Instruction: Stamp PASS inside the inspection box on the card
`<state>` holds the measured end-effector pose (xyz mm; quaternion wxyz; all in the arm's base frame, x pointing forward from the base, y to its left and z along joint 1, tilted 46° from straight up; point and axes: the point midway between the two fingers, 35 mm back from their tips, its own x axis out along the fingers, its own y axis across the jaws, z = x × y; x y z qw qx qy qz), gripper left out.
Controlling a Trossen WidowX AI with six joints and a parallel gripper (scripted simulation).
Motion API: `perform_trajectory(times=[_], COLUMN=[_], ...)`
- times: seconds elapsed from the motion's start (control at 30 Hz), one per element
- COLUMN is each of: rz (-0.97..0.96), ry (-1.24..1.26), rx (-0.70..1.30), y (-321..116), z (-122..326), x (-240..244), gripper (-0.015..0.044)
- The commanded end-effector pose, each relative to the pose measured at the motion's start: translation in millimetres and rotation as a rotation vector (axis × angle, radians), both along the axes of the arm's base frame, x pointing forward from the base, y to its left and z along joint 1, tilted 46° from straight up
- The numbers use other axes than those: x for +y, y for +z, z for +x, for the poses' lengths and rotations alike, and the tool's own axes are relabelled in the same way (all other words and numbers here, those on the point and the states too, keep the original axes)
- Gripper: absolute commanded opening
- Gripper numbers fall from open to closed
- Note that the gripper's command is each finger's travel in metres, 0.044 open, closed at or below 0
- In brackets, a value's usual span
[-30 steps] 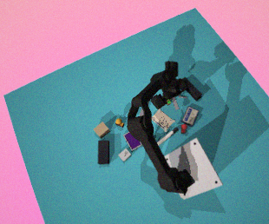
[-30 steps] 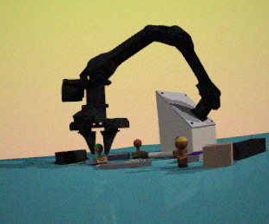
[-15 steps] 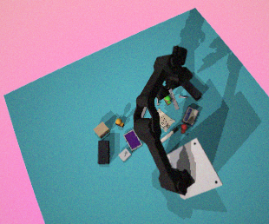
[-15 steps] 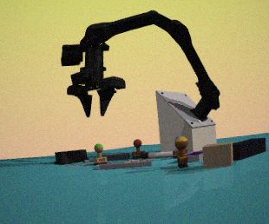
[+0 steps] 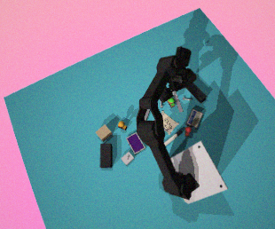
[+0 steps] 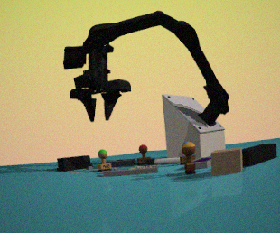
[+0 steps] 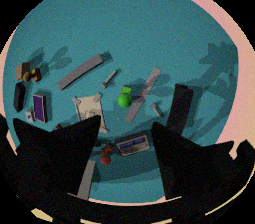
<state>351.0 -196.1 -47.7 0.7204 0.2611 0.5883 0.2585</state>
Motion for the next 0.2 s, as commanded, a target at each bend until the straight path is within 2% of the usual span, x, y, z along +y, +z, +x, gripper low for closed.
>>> perform_trajectory(times=[0.0,0.17], rz=[0.0,0.0], ry=[0.0,0.0], rx=[0.0,0.0], y=[0.0,0.0], z=[0.0,0.0], x=[0.0,0.0], gripper=[0.0257,0.0257])
